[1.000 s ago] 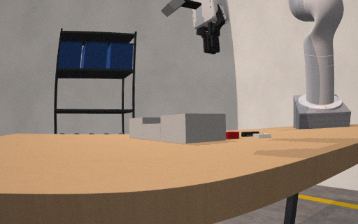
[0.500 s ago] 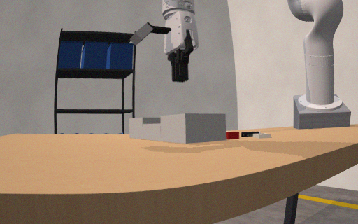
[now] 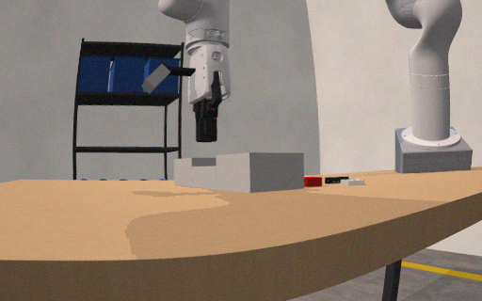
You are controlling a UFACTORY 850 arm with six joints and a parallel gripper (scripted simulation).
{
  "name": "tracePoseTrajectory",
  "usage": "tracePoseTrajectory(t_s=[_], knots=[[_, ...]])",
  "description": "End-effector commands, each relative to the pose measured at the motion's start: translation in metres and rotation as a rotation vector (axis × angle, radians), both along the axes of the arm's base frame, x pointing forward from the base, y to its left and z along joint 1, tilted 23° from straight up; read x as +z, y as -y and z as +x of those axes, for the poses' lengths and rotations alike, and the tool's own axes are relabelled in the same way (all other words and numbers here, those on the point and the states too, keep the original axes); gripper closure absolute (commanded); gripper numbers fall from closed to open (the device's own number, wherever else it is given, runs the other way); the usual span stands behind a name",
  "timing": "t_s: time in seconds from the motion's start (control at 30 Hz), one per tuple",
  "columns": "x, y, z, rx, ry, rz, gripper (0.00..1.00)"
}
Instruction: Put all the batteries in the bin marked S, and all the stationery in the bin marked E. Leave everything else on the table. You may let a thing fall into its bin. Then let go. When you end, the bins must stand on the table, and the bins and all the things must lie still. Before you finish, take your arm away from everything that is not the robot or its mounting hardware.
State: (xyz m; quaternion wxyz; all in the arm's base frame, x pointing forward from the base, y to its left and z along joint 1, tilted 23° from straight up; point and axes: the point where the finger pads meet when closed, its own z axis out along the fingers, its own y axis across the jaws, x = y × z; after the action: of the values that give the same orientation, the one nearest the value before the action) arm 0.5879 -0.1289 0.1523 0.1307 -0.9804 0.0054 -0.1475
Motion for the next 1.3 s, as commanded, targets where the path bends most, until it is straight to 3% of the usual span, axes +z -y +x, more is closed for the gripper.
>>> tracePoseTrajectory(t_s=[0.0,0.73,1.27], knots=[[-0.005,-0.001,0.003,0.0,0.001,0.0,0.93],[-0.054,-0.014,0.019,0.0,0.001,0.0,0.93],[-0.054,-0.014,0.019,0.0,0.001,0.0,0.93]])
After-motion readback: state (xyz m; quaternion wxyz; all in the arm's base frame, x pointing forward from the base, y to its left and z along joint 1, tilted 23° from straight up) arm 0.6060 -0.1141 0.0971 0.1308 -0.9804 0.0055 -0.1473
